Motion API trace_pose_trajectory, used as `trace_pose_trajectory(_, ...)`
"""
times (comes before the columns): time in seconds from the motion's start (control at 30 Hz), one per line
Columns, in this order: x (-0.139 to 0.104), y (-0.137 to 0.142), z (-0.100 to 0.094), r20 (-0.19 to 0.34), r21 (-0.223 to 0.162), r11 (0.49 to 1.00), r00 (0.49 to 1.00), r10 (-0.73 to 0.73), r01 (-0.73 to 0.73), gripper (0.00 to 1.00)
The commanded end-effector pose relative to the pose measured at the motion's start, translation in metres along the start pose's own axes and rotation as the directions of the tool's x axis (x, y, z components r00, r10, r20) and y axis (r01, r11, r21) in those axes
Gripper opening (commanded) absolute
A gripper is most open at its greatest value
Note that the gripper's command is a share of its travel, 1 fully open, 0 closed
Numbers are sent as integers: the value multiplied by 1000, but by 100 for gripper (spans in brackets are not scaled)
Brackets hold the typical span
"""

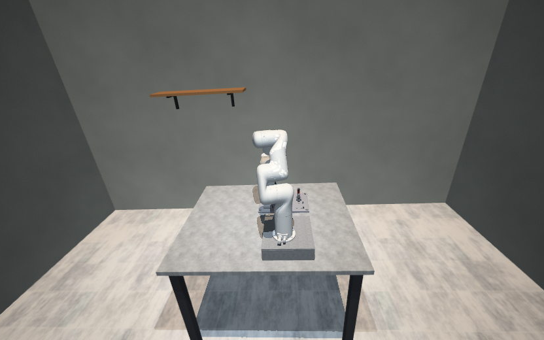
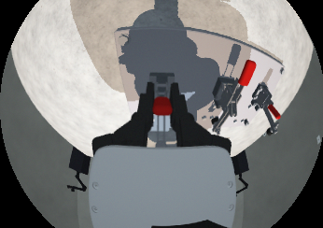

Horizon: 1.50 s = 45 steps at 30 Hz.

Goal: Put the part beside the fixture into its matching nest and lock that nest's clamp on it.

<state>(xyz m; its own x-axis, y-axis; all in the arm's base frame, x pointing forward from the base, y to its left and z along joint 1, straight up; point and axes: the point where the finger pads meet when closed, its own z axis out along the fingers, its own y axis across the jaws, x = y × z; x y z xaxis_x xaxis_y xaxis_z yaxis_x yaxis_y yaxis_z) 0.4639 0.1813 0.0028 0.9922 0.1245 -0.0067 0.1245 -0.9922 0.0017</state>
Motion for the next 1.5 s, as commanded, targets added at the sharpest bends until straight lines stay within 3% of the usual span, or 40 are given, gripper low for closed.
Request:
trace_pose_trajectory(0.0, 6, 0, -1, -4, 1, 1000, 1000, 0, 0, 0)
trace_pose_trajectory(1.47, 33, 0, 26, -4, 1, 1000, 1000, 0, 0, 0)
